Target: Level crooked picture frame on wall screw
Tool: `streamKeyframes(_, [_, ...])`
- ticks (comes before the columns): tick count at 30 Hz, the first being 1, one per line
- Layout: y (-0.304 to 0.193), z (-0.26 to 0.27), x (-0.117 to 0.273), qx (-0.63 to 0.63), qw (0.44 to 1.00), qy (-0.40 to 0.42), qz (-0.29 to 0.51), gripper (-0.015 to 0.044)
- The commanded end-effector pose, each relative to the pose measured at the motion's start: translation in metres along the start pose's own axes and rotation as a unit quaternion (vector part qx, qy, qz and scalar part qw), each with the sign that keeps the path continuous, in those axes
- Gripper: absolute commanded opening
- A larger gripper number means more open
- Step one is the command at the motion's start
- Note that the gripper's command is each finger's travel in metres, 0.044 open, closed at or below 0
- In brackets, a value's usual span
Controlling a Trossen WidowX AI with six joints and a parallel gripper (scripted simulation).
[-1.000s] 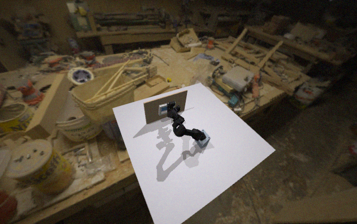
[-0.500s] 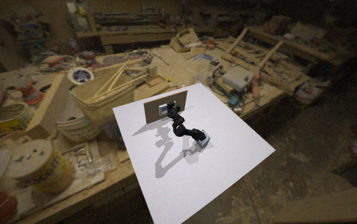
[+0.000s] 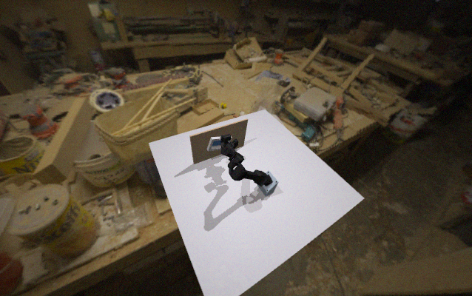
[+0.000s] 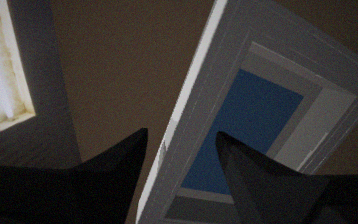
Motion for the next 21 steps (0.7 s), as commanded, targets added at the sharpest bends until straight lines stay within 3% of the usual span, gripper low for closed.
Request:
streamKeyframes(1, [-0.003, 0.001, 0.012, -0.02, 1.0, 0.0, 0.0, 0.026])
streamKeyframes(11, [0.0, 0.0, 0.095, -0.164, 0.986, -0.001, -0.002, 0.026])
streamKeyframes(21, [-0.005, 0.024, 0.114, -0.159, 0.987, -0.001, 0.0, 0.026])
Point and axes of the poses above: the point midway between the two fingers, 35 mm back from their tips, its own x axis back along the fingers, its own z axis across the jaws, y = z × x, the point moved 6 cm from there along x, back along the fingers, and after that the axes turned 14 degrees about -x, right-handed, at the moved point
